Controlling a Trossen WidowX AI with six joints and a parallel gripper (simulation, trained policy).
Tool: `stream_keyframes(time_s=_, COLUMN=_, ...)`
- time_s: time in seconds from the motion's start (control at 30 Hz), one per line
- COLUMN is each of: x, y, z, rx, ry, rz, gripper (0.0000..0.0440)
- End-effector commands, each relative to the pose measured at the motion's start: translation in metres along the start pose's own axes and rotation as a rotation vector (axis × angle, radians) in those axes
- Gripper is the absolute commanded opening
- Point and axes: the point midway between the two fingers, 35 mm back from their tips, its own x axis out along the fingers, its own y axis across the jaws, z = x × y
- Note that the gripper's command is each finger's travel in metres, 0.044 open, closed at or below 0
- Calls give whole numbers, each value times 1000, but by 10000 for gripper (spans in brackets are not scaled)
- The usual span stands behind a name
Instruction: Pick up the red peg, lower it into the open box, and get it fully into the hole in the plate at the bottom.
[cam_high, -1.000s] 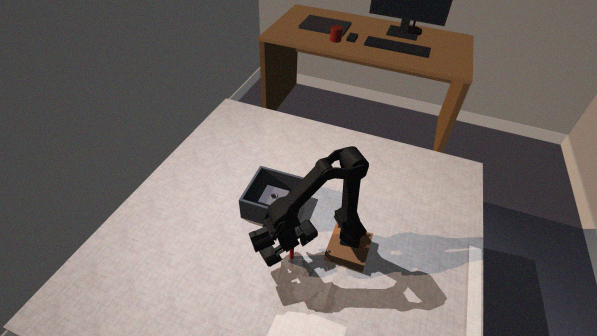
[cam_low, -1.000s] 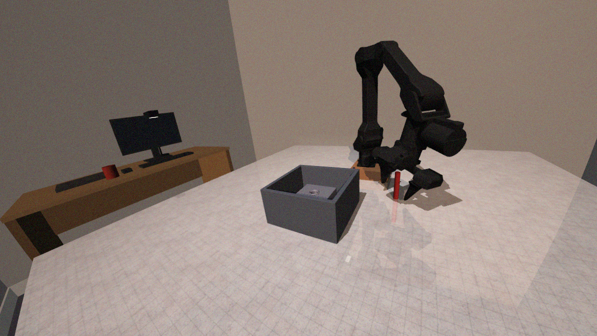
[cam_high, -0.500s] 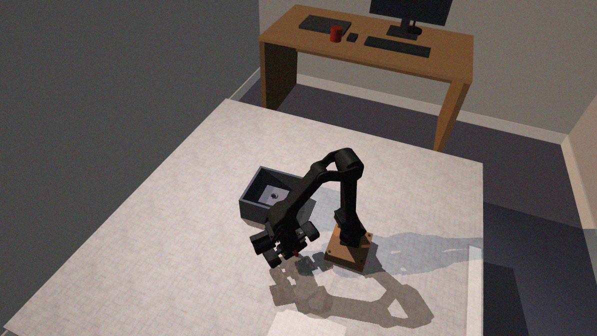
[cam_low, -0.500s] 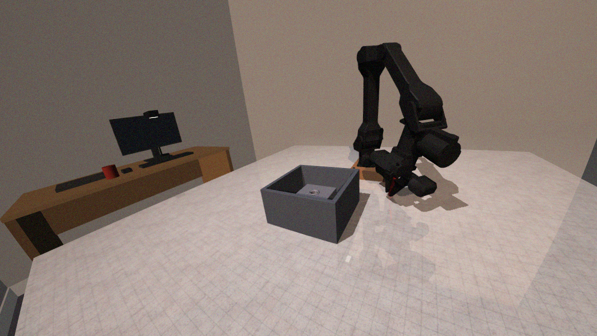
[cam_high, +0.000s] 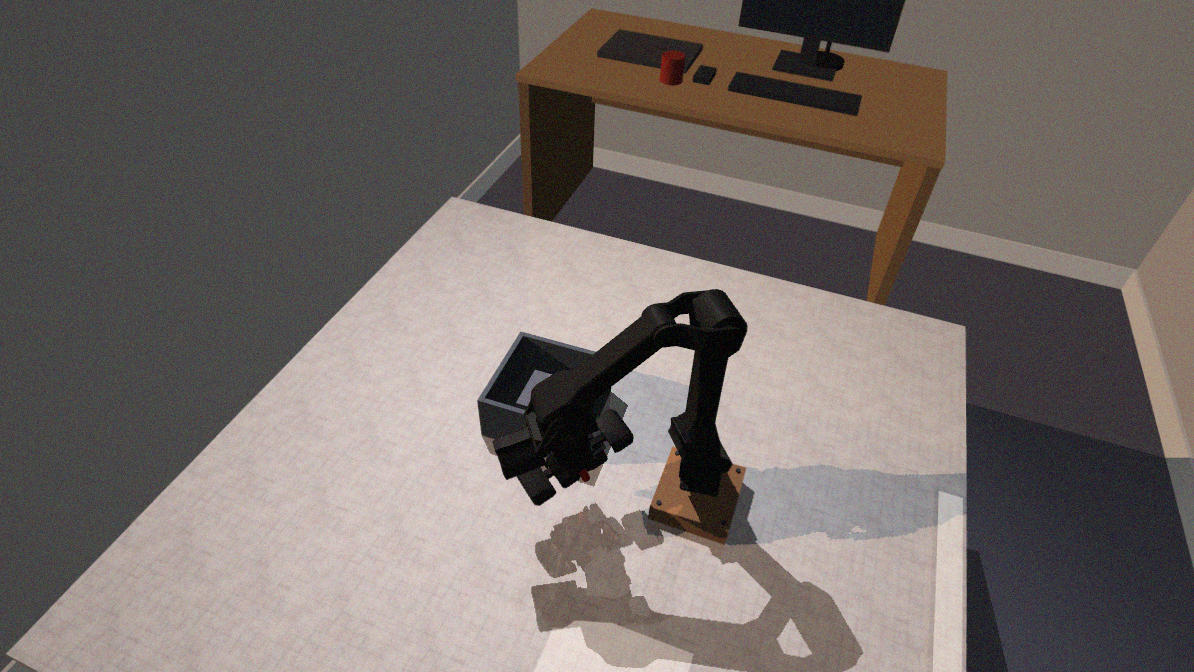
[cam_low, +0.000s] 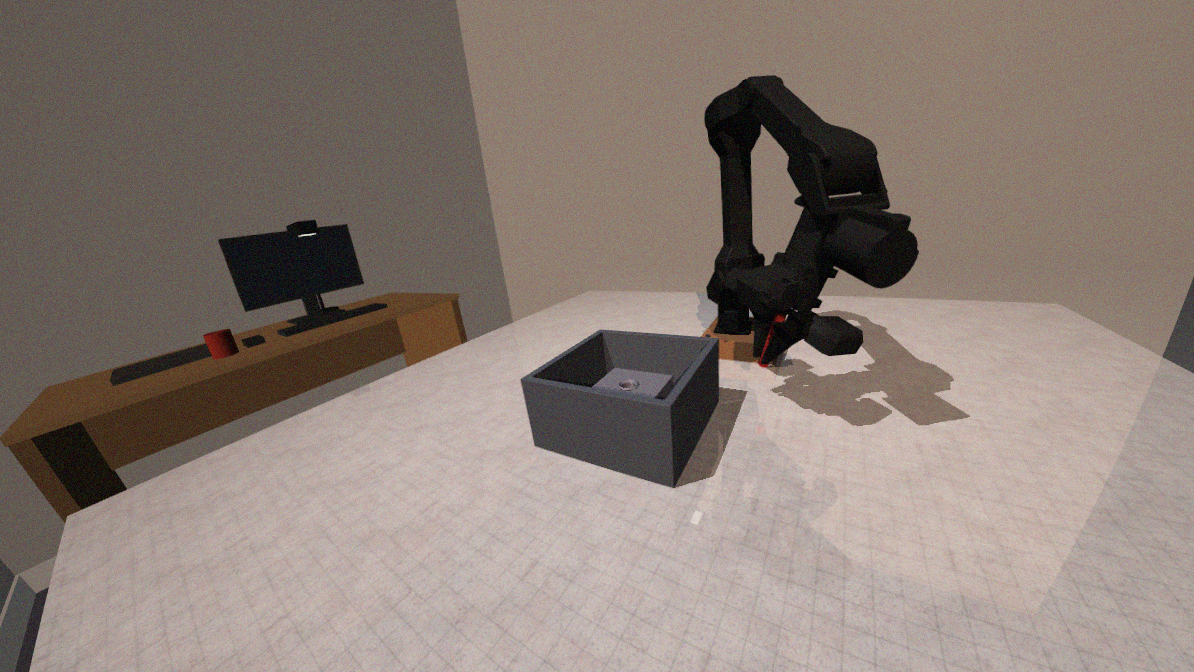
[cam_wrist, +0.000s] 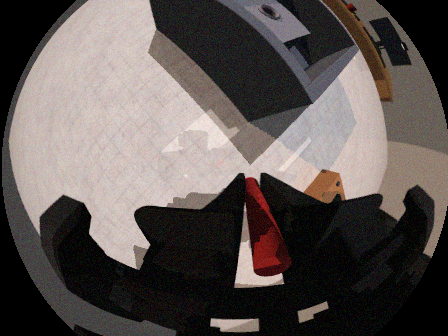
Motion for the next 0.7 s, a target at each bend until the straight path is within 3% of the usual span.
stream_keyframes(time_s=0.0, x=-18, y=-5, z=16, rx=18, ry=-40, rz=14, gripper=0)
stream_keyframes(time_s=0.27, x=-45, y=-15, z=50, rx=112, ry=-96, rz=37, gripper=0)
stream_keyframes(time_s=0.67, x=-47, y=-29, z=103, rx=274, ry=-137, rz=48, gripper=0)
